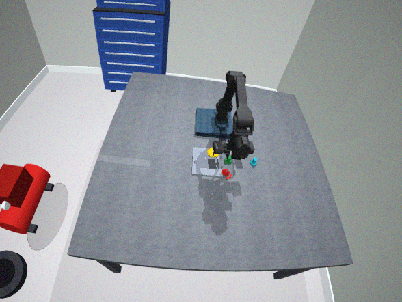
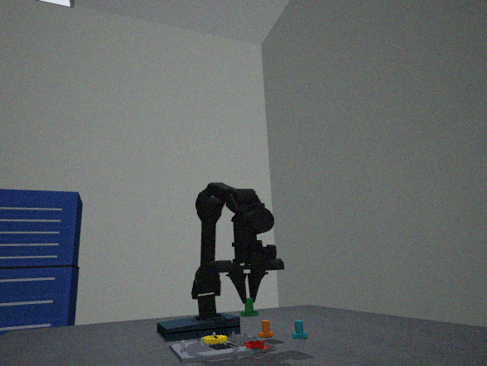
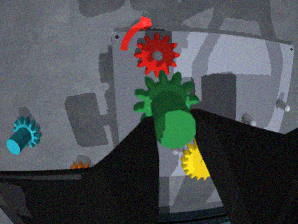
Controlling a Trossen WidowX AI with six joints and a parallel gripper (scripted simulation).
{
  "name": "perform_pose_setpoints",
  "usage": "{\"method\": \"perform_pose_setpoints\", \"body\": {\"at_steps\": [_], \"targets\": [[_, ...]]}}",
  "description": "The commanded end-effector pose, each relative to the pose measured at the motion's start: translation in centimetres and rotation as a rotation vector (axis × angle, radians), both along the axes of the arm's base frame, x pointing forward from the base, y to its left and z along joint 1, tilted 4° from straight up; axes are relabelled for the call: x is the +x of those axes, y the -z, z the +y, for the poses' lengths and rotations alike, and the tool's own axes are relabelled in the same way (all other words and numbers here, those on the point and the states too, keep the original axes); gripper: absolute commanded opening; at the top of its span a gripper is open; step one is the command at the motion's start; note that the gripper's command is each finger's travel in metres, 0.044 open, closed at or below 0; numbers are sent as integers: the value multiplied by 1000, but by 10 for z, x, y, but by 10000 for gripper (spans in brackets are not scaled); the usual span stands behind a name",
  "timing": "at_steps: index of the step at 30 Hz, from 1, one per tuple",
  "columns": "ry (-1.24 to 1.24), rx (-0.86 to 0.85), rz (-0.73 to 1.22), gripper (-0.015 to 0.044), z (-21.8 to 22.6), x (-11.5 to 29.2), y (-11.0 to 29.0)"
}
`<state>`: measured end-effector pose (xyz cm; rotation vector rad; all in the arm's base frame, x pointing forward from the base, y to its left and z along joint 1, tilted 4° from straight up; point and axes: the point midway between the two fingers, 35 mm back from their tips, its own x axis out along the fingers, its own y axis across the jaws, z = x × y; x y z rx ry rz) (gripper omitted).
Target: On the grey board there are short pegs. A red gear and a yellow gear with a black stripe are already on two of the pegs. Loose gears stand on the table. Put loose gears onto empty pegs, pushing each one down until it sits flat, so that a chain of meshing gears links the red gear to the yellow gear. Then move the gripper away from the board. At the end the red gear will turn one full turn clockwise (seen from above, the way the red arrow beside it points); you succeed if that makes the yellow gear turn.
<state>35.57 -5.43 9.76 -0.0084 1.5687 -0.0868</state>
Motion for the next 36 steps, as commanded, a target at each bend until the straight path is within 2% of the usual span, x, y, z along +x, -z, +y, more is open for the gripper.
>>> {"method": "perform_pose_setpoints", "body": {"at_steps": [1,36], "targets": [[-4,-7,4,0,-7,-5,6],[-4,-8,5,0,-16,-12,10]]}}
